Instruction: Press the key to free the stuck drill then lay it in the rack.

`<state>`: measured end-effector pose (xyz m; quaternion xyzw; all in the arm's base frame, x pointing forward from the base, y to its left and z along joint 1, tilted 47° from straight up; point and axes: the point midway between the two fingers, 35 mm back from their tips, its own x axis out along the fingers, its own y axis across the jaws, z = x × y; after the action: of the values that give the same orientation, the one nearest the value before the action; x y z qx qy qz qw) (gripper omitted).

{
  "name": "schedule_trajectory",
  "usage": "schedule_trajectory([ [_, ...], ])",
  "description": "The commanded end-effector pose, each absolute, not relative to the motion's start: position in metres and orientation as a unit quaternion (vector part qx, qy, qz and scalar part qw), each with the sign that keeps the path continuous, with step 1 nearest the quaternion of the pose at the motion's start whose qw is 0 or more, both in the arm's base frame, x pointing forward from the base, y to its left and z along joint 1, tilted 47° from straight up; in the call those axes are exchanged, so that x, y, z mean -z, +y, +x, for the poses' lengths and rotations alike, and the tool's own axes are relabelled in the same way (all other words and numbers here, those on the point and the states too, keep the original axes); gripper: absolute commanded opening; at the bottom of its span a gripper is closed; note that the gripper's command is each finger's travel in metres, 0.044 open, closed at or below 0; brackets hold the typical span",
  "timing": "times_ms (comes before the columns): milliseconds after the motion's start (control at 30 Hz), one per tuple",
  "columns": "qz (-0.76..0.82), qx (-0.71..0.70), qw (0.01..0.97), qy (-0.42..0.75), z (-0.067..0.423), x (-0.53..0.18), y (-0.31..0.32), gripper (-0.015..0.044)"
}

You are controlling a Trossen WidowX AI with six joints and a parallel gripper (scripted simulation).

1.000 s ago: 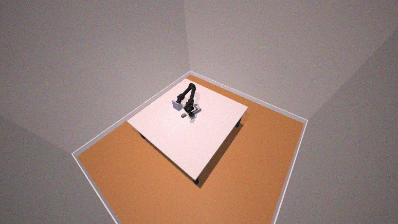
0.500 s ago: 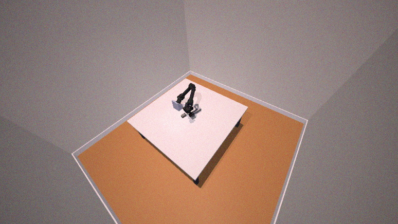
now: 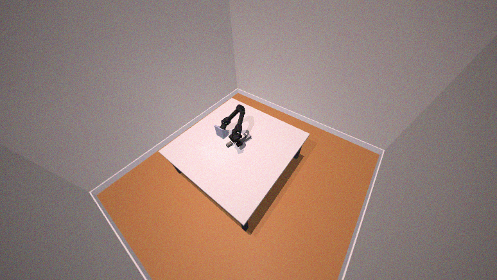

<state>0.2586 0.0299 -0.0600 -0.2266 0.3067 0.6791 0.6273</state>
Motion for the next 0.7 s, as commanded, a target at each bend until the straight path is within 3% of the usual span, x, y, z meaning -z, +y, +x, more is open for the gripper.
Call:
schedule_trajectory([
  [0,-0.224,-0.678,0.629,0.307,0.258,0.064,0.037,0.044],
  [633,-0.222,-0.679,0.629,0.306,0.254,0.075,0.061,0.044],
  [667,-0.225,-0.68,0.627,0.305,0.254,0.074,0.058,0.0414],
])
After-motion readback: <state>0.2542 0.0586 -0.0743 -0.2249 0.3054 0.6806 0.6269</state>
